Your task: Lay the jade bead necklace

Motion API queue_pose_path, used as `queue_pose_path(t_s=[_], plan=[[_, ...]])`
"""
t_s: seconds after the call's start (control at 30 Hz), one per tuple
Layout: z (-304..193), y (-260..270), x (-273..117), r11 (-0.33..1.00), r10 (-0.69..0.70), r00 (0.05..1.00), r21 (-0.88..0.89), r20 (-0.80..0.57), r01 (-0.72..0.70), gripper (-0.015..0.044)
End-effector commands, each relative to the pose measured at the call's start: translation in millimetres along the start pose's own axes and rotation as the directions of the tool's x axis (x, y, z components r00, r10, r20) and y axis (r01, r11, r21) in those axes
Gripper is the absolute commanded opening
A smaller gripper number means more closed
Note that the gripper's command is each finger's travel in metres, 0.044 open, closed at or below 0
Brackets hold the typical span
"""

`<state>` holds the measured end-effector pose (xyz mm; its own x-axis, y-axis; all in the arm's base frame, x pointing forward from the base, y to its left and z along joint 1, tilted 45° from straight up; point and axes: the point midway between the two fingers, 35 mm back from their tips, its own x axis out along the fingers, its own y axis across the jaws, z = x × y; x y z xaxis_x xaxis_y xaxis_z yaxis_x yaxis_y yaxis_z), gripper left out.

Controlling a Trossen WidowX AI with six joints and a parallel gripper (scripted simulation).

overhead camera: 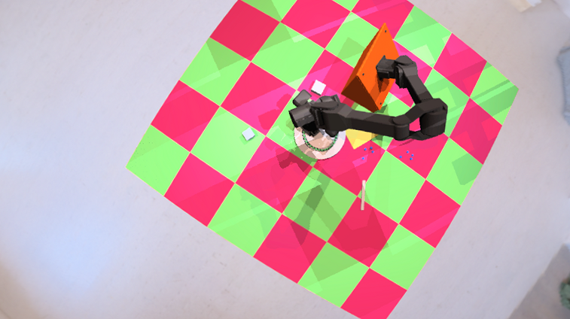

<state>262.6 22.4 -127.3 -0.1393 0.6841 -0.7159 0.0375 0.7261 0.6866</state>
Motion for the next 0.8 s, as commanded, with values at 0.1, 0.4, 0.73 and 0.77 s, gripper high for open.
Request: queue_pose_path(t_s=[0.1,0.4,0.73,0.77], plan=[[-2.0,0.8,13.0,1.000,0.007,1.000,0.007,-0.005,-0.007,0.0120],[-3.3,1.4,27.5,1.000,0.009,1.000,0.008,-0.008,-0.009,0.0120],[-1.4,0.8,26.5,1.000,0.003,1.000,0.001,-0.006,-0.003,0.0041],[-1.4,0.8,26.5,1.000,0.003,1.000,0.001,-0.006,-0.003,0.0015]])
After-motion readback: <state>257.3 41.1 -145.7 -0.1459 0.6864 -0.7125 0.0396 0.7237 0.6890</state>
